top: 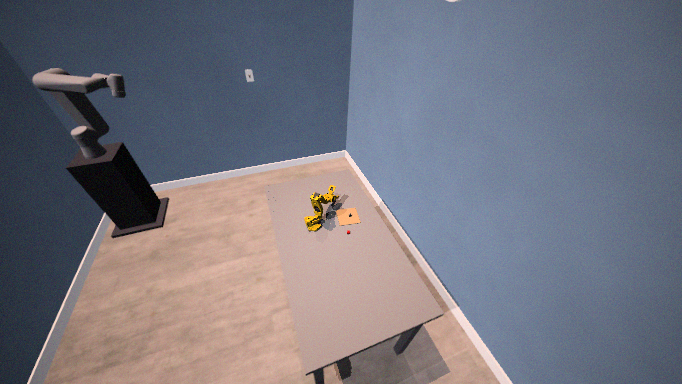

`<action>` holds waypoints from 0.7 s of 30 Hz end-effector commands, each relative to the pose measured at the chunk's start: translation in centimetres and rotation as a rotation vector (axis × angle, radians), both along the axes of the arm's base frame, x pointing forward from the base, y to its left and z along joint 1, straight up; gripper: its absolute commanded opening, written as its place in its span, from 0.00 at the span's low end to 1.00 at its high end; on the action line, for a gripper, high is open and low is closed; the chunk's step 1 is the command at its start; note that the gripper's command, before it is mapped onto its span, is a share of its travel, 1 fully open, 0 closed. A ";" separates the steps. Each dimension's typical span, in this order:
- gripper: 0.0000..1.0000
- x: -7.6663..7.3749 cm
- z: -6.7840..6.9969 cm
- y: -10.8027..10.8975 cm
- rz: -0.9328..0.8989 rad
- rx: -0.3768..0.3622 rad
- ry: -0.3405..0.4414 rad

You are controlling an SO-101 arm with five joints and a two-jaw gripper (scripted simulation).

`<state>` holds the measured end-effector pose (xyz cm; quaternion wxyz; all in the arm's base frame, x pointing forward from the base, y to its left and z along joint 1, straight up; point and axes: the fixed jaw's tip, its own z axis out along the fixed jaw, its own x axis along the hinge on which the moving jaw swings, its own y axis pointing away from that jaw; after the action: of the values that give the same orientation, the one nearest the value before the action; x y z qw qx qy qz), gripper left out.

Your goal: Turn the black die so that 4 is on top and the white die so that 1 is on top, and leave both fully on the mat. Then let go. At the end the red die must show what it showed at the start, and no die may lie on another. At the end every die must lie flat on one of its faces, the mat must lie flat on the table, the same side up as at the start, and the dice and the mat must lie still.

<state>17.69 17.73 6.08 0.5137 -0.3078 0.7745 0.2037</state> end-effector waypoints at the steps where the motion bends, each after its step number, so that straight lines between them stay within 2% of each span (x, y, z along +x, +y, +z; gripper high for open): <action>1: 0.27 0.0 0.8 0.3 0.012 0.020 -0.030; 5: 0.27 0.1 1.2 0.4 0.012 0.033 -0.043; 8: 0.27 0.2 2.2 0.5 0.012 0.062 -0.075; 15: 0.26 0.4 6.5 0.7 0.011 0.192 -0.212; 17: 0.26 0.4 6.5 0.7 0.011 0.192 -0.212; 21: 0.26 0.2 9.2 0.5 0.011 0.275 -0.298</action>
<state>18.24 18.27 12.32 0.6168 -0.2764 0.6952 0.2447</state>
